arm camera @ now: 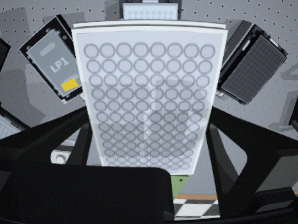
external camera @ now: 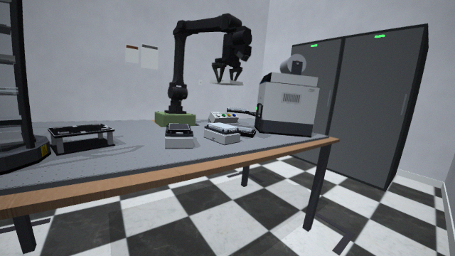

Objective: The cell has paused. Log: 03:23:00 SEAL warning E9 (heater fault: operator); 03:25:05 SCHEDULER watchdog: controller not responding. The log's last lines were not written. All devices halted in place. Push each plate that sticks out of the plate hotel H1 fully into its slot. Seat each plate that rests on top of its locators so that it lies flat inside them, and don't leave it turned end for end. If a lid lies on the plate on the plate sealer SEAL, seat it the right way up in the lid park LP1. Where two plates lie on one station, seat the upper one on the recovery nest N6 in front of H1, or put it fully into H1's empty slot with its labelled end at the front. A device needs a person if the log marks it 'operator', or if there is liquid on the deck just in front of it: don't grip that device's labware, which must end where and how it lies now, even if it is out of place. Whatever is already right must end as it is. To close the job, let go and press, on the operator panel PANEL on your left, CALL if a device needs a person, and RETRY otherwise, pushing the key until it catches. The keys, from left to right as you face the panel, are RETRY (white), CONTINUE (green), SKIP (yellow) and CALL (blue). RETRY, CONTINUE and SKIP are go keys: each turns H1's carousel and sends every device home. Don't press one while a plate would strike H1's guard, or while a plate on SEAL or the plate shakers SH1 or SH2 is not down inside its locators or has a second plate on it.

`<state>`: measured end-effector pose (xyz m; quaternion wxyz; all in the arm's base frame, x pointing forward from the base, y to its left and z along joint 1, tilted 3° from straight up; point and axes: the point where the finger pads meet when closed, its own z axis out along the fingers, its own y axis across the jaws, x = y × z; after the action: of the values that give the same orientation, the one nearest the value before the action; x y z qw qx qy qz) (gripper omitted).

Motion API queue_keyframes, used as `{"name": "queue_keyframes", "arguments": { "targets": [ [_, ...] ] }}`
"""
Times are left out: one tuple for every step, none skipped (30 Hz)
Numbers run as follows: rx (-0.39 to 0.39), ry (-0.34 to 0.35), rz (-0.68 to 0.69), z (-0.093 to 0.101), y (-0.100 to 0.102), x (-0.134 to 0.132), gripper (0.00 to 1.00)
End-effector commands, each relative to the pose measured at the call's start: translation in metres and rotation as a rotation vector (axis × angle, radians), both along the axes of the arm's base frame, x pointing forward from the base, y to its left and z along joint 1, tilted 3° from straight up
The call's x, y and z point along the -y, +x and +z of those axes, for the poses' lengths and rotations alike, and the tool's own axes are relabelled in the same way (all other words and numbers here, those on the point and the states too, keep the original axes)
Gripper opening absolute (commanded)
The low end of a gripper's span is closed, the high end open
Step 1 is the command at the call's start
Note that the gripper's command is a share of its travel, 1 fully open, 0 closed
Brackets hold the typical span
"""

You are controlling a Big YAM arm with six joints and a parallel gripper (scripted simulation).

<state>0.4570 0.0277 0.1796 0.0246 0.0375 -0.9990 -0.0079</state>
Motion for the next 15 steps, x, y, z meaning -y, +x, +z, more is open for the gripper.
{"name": "queue_keyframes", "arguments": {
  "targets": [
    [0.078,0.004,-0.002,0.047,0.016,0.006,0.84],
    [0.078,0.004,-0.002,0.050,0.016,0.006,0.84],
    [0.074,0.004,-0.002,0.051,0.016,0.006,0.84],
    [0.070,0.004,-0.002,0.052,0.017,0.006,0.84],
    [0.069,0.004,-0.002,0.054,0.017,0.006,0.84],
    [0.072,0.004,-0.002,0.057,0.016,0.006,0.84],
    [0.075,0.004,-0.002,0.062,0.016,0.006,0.84],
    [0.075,0.004,-0.002,0.062,0.016,0.006,0.84],
    [0.075,0.004,-0.002,0.062,0.016,0.006,0.84],
    [0.064,0.004,-0.002,0.060,0.017,0.006,0.84],
    [0.064,0.003,-0.002,0.062,0.017,0.006,0.84],
    [0.067,0.004,-0.002,0.066,0.017,0.006,0.84],
    [0.070,0.004,-0.002,0.070,0.016,0.006,0.84],
    [0.073,0.004,-0.002,0.074,0.016,0.006,0.84],
    [0.075,0.004,-0.002,0.078,0.015,0.007,0.84]
  ]
}}
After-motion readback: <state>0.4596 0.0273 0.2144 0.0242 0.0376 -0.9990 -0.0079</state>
